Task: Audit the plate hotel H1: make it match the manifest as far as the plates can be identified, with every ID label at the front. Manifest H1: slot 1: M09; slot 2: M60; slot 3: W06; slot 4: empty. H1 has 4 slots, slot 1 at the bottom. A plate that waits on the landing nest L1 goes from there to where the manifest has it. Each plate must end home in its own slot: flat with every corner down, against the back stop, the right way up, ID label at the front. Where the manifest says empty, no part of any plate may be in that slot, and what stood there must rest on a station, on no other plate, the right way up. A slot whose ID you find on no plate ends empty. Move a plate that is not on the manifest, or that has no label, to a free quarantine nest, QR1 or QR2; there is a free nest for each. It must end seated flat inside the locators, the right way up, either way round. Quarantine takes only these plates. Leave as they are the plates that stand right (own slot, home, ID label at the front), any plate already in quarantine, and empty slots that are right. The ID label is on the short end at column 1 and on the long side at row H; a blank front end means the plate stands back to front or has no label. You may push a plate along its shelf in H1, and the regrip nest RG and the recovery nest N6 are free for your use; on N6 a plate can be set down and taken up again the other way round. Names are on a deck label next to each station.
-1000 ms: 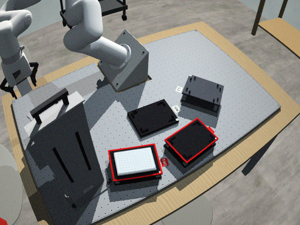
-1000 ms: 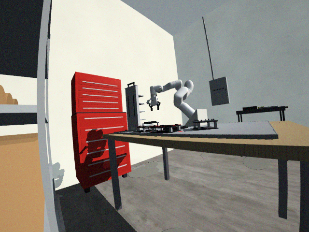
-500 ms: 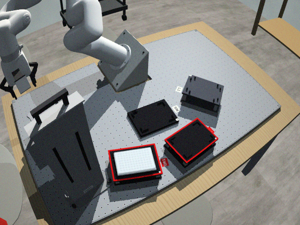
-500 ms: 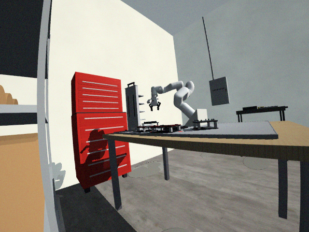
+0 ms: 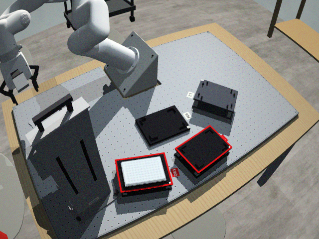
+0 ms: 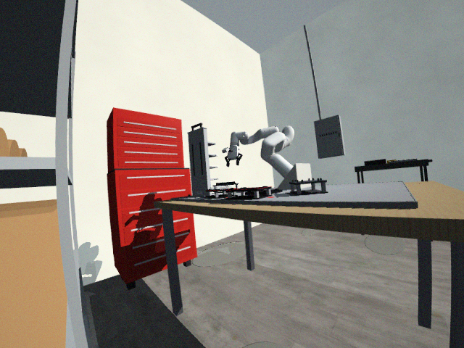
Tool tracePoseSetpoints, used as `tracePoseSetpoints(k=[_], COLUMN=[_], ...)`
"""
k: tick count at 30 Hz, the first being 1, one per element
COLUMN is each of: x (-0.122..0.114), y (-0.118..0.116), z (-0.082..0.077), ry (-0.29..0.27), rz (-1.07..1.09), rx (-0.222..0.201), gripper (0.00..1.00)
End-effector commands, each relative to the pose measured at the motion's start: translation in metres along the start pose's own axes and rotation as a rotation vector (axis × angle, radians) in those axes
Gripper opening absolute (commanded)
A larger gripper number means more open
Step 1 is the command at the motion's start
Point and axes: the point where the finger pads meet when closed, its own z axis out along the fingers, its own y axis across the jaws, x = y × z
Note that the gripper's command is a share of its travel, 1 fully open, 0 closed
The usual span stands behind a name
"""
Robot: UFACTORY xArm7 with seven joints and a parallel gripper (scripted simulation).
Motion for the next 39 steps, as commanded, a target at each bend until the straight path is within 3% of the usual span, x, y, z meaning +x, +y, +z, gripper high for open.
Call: tracePoseSetpoints(k=[1, 4, 19, 21, 36, 39], x=[-0.0001, -0.0001, -0.0003, -0.0003, -0.0003, -0.0003], y=[0.0008, 0.0007, 0.0006, 0.0006, 0.0004, 0.0004], z=[-0.0011, -0.0011, -0.001, -0.001, -0.0008, -0.0008], ry=[0.08, 0.097, 0.346, 0.346, 0.595, 0.612], rz=[-0.001, -0.001, -0.001, -0.001, -0.001, -0.001], rx=[-0.004, -0.004, -0.003, -0.003, -0.003, -0.003], gripper=[1.0, 1.0, 1.0, 1.0, 1.0, 1.0])
